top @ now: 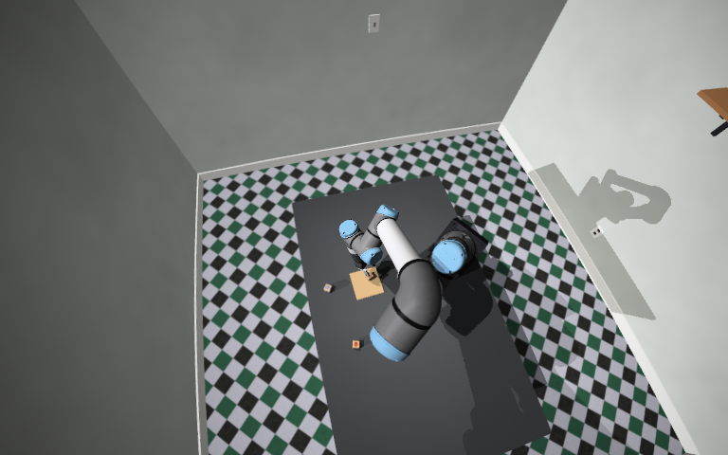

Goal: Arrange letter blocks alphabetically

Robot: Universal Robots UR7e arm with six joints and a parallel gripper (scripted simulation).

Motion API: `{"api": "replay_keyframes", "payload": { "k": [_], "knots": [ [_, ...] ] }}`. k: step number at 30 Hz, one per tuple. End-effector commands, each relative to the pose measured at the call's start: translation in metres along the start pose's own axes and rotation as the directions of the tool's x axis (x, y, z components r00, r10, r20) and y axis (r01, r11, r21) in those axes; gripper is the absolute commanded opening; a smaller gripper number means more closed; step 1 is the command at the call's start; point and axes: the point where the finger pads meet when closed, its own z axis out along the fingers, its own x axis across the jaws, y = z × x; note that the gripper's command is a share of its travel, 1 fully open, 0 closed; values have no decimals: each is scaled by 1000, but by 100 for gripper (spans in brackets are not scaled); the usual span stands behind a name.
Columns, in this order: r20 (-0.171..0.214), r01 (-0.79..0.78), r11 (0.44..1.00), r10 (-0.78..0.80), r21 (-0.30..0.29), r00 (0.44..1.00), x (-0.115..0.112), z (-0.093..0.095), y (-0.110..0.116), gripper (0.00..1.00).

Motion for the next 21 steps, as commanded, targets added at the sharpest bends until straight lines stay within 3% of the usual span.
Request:
{"api": "replay_keyframes", "payload": {
  "k": [1,12,21],
  "knots": [
    [0,0,1000,0,-1,1000,0,0,0,100],
    [7,7,1000,-7,-1,1000,3,0,0,100],
    [70,77,997,-76,-10,995,32,6,-1,100]
  ]
}}
